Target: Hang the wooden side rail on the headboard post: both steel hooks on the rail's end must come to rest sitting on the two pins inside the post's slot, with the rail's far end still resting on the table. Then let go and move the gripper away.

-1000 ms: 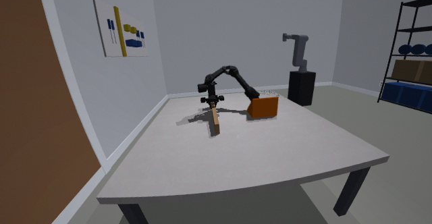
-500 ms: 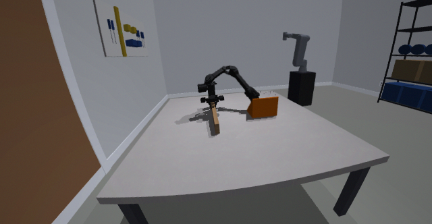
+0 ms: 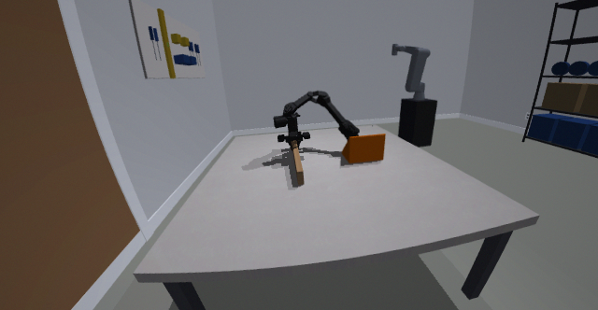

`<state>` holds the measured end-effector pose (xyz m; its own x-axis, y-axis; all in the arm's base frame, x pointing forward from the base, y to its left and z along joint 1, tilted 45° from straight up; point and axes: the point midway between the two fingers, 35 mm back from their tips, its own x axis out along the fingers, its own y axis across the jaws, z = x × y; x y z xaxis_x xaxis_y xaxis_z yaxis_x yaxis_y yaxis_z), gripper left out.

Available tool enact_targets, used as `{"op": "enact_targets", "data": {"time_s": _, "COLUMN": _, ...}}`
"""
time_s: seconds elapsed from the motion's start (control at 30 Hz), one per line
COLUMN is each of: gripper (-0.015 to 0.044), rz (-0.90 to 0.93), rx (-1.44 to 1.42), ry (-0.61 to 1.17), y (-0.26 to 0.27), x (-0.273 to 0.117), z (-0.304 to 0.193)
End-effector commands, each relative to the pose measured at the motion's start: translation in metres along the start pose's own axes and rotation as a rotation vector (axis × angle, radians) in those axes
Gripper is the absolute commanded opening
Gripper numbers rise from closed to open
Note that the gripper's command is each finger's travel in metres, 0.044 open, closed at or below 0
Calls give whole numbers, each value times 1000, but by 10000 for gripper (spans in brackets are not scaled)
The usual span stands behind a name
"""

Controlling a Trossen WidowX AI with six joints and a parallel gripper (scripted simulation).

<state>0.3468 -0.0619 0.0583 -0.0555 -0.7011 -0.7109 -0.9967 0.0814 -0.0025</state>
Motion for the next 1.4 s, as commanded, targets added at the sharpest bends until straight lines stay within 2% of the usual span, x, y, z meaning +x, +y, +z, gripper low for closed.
{"op": "enact_targets", "data": {"time_s": 0.0, "gripper": 0, "rz": -16, "rx": -2, "ry": -4, "y": -1, "x": -5, "z": 1}}
{"op": "enact_targets", "data": {"time_s": 1.37, "gripper": 0, "rz": -17, "rx": -2, "ry": -4, "y": -3, "x": -6, "z": -4}}
